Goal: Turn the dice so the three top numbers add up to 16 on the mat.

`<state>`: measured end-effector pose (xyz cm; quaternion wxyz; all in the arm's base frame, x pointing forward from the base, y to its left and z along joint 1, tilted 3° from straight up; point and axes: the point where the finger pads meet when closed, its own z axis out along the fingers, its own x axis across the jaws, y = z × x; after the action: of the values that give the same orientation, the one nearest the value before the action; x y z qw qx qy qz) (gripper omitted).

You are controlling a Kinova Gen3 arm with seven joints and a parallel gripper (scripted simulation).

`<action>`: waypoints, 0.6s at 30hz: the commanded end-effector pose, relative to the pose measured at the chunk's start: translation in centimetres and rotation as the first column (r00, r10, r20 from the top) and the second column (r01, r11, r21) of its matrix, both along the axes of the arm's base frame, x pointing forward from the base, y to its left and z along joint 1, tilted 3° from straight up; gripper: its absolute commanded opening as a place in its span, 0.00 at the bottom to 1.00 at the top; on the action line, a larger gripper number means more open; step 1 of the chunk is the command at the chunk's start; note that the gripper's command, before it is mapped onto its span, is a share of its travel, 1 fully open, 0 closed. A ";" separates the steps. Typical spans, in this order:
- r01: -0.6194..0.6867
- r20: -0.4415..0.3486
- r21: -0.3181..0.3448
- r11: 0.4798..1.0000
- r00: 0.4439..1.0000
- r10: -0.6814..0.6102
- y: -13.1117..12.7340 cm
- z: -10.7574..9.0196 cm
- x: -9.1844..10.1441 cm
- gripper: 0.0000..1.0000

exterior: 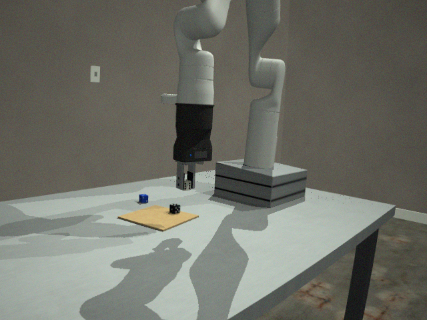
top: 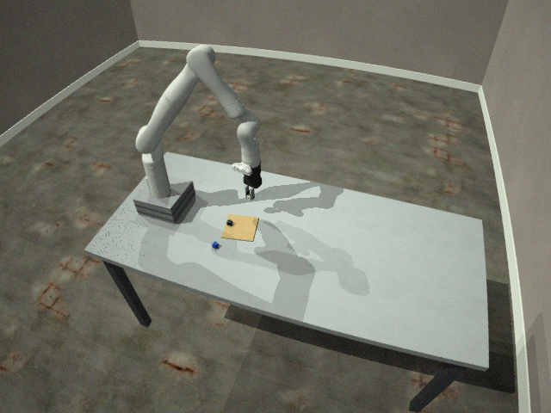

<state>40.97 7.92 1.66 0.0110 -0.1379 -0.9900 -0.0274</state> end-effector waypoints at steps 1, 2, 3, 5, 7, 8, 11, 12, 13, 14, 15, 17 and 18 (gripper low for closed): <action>-0.039 0.003 -0.003 0.999 0.999 0.039 3.2 0.1 -0.4 0.40; -0.036 0.003 -0.003 0.999 0.999 0.036 3.6 0.1 -0.5 0.40; -0.033 0.003 -0.003 0.999 0.999 0.034 3.8 0.1 -0.6 0.40; -0.032 0.003 -0.003 0.999 0.999 0.032 4.0 0.1 -0.6 0.40; -0.031 0.003 -0.003 1.000 1.000 0.031 4.1 0.1 -0.7 0.40; -0.031 0.003 -0.003 1.000 1.000 0.031 4.1 0.1 -0.7 0.40; -0.031 0.003 -0.003 1.000 1.000 0.031 4.1 0.1 -0.7 0.40; -0.031 0.003 -0.002 1.000 1.000 0.031 4.1 0.1 -0.7 0.40; -0.031 0.003 -0.001 1.000 1.000 0.031 4.1 0.1 -0.7 0.40; -0.031 0.003 0.001 1.000 1.000 0.031 4.1 0.1 -0.7 0.40; -0.031 0.003 0.003 1.000 1.000 0.031 4.1 0.1 -0.7 0.40; -0.031 0.004 0.011 0.999 1.000 0.031 4.1 0.1 -0.7 0.40; -0.031 0.005 0.016 0.999 1.000 0.031 4.1 0.1 -0.7 0.40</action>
<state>40.21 12.26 1.67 0.0106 -0.1194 -0.9923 -0.0319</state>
